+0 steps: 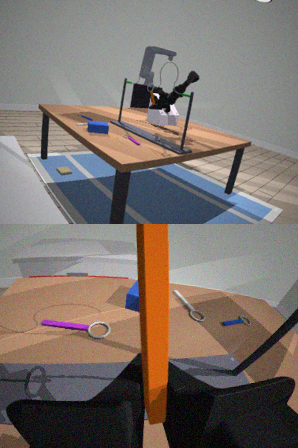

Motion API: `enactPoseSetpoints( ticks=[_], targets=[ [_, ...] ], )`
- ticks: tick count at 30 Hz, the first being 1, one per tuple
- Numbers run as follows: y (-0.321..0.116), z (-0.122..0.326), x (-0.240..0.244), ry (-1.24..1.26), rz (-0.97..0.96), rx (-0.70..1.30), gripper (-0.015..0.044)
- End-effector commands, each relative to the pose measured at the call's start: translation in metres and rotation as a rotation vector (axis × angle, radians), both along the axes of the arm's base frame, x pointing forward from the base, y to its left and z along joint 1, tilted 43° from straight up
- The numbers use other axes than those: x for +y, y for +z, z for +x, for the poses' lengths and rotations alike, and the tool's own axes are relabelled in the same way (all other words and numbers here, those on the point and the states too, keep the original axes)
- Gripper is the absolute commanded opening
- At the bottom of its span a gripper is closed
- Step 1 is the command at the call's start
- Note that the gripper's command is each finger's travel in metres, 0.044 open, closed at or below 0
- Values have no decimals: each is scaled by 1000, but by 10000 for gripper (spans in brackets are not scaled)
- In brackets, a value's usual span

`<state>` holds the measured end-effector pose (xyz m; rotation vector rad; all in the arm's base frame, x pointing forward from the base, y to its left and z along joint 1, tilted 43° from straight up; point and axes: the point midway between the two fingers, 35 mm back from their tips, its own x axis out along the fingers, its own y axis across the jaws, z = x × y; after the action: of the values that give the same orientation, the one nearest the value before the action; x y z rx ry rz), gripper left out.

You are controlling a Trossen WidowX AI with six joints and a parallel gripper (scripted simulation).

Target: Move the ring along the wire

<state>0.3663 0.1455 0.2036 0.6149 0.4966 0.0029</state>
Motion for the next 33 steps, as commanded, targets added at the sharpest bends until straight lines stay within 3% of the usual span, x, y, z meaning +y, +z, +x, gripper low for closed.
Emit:
enactPoseSetpoints(
  ticks=[1, 33],
  targets=[
    [-5, 1, -12, -12, -60, -3, -150],
    [-34, -5, -117, -20, -753, 34, -150]
  ],
)
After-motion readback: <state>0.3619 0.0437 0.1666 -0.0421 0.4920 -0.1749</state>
